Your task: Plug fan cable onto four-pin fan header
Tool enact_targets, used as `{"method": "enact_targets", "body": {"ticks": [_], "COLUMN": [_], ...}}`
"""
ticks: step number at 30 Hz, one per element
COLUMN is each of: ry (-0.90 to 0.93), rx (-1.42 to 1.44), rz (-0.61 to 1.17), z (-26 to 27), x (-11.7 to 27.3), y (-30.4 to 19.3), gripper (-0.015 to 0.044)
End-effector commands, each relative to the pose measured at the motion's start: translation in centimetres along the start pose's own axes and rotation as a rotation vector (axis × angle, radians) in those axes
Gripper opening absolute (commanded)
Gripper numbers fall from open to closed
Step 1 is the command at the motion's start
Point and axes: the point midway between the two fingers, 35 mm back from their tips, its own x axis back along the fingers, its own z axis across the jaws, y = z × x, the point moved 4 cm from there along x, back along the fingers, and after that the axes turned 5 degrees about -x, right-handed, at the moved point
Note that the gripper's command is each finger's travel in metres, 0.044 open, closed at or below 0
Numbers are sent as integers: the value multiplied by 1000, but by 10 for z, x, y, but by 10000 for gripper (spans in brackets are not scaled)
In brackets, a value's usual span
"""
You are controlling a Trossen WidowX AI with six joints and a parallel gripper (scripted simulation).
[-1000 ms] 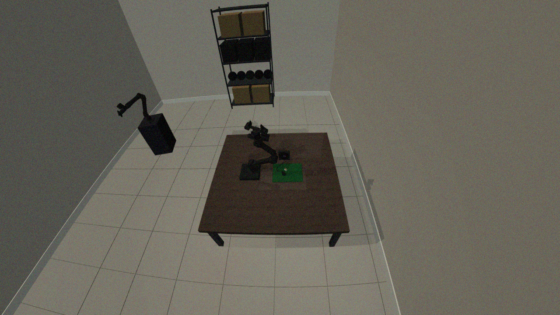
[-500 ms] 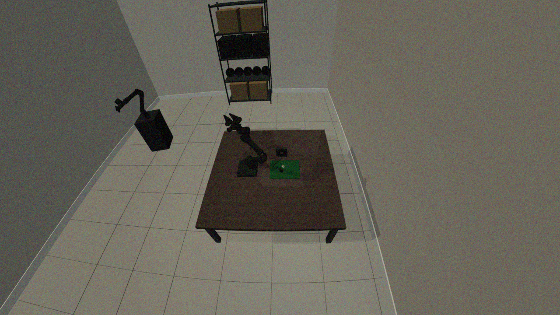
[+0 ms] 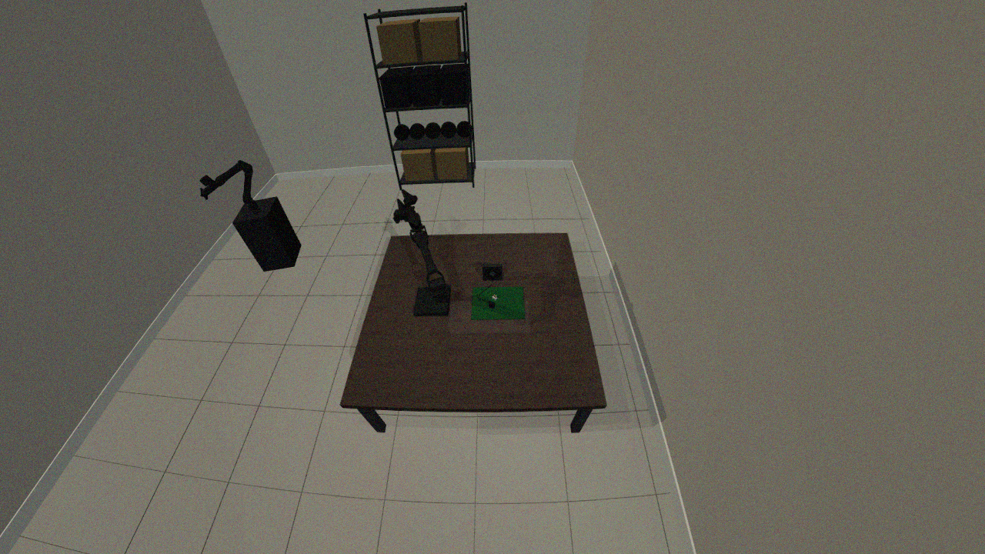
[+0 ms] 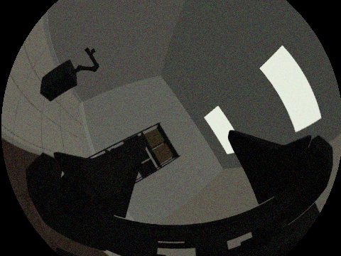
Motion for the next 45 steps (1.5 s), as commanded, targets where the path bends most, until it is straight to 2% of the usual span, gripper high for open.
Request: {"method": "enact_targets", "body": {"ticks": [1,10,20,27,34,39,45], "ry": [71,104,-50,-170,-377,-590,-933], "rx": [-34,-153,-319,-418,-607,-777,-1026], "rz": [235,734,1248,1500,1861,2099,2336], "z": [17,28,6,-8,-19,-24,-25], "x": [-12,8,91,152,252,326,412], "y": [-55,-176,-287,-326,-352,-350,-328], "gripper": [440,440,440,440,440,440,440]}}
